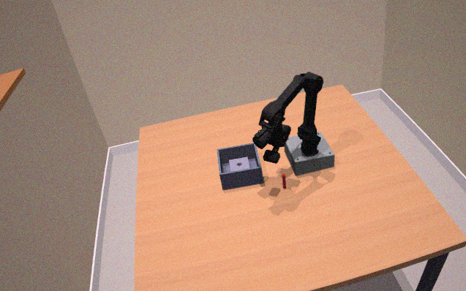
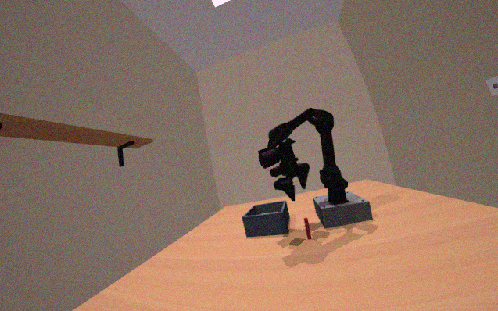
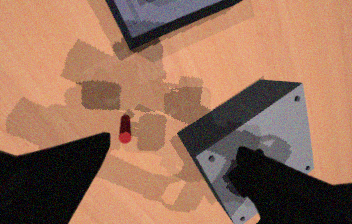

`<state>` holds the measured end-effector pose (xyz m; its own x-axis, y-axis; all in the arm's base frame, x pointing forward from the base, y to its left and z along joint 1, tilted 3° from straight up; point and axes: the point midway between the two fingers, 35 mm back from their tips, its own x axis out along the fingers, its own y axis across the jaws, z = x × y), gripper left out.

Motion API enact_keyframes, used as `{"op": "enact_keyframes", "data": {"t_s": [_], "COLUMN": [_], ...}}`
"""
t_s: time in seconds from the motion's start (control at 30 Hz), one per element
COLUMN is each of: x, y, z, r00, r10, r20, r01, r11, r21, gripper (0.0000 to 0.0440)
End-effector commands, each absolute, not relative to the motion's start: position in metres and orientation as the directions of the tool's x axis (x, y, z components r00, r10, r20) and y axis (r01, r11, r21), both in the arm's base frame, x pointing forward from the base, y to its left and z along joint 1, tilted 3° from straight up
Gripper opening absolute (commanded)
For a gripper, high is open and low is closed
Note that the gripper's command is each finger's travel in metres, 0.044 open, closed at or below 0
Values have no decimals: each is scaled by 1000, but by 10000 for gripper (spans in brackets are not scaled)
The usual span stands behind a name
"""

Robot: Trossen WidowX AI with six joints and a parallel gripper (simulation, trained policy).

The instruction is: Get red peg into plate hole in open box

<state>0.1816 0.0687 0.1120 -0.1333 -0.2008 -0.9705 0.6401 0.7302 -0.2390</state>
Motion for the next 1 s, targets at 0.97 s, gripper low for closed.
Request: {"op": "enact_keyframes", "data": {"t_s": [0.97], "x": [174], "y": [108], "z": [-17], "r00": [-95], "r10": [-230], "r20": [-969], "r01": [635], "r11": [735], "r21": [-237], "gripper": [433]}}
